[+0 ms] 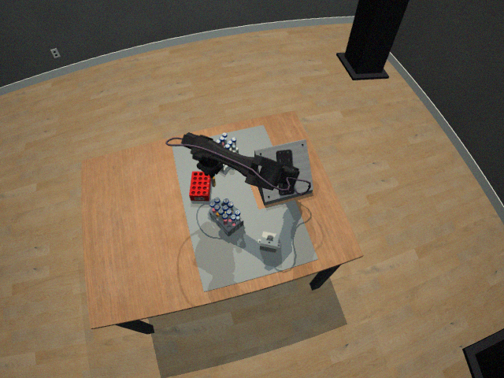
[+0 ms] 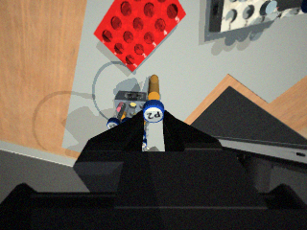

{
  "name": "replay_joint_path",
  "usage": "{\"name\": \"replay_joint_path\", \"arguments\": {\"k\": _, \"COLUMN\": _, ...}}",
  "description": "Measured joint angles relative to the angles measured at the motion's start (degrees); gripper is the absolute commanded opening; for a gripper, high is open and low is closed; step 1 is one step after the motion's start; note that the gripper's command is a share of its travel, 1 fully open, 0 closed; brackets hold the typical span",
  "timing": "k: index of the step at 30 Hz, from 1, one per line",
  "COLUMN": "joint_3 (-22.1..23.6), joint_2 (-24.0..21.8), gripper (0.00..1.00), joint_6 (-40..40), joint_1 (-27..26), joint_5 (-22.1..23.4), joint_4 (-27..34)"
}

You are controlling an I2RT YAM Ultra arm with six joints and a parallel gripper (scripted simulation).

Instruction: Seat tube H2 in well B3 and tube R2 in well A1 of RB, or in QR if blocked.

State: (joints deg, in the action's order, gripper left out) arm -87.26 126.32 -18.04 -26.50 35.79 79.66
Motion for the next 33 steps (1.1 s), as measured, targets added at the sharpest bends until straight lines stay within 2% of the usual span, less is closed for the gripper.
{"name": "replay_joint_path", "arguments": {"k": 6, "joint_3": -1.3, "joint_2": -0.3, "gripper": 0.00, "joint_6": -1.9, "joint_1": 1.1, "joint_5": 0.9, "joint_4": 0.9}}
{"name": "replay_joint_path", "arguments": {"k": 33, "joint_3": -14.0, "joint_2": 8.2, "gripper": 0.00, "joint_6": -4.9, "joint_1": 3.1, "joint_5": 2.0, "joint_4": 3.5}}
